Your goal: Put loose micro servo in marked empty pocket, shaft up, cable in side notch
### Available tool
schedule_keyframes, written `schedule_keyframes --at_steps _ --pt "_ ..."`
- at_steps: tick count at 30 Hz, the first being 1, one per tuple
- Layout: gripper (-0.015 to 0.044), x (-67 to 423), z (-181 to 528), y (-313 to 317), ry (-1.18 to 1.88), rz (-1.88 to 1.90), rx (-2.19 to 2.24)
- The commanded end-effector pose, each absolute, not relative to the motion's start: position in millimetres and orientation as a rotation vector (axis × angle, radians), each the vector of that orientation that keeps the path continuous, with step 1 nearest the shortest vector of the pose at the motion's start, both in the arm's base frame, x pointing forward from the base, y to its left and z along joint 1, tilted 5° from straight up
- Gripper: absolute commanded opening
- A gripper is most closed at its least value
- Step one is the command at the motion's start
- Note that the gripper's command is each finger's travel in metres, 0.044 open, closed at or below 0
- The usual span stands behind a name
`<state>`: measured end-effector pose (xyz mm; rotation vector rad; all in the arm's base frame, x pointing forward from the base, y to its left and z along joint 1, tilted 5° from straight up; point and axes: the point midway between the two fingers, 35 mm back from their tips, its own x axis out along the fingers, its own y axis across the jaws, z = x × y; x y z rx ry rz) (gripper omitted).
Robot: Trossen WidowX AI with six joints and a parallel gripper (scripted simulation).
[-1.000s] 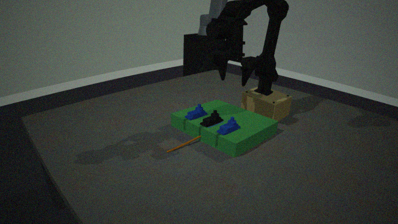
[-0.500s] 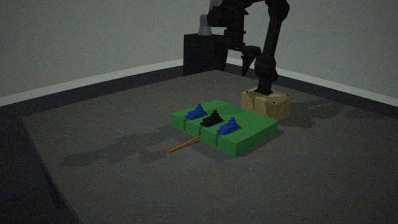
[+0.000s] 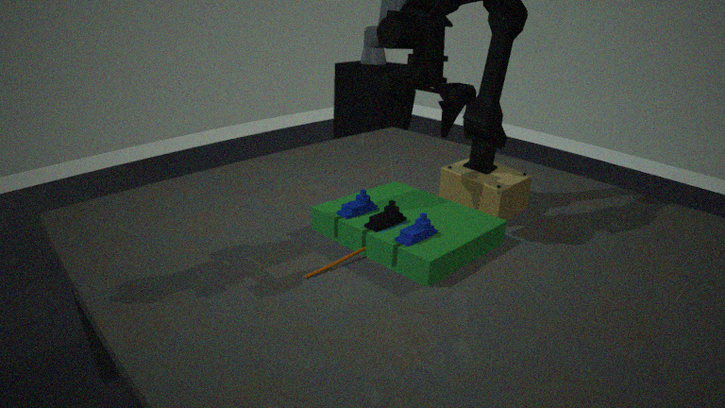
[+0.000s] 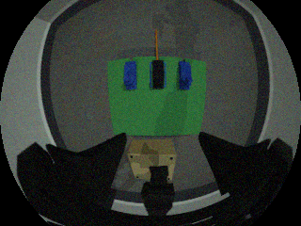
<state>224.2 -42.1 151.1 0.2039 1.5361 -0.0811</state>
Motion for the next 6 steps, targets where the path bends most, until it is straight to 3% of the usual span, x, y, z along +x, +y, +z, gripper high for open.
schedule_keyframes --at_steps 1,6 --pt "0.044 223.9 151.5 -42.1 1.537 -0.078 0.2" --pt "0.044 223.9 151.5 -42.1 1.537 -0.078 0.2"
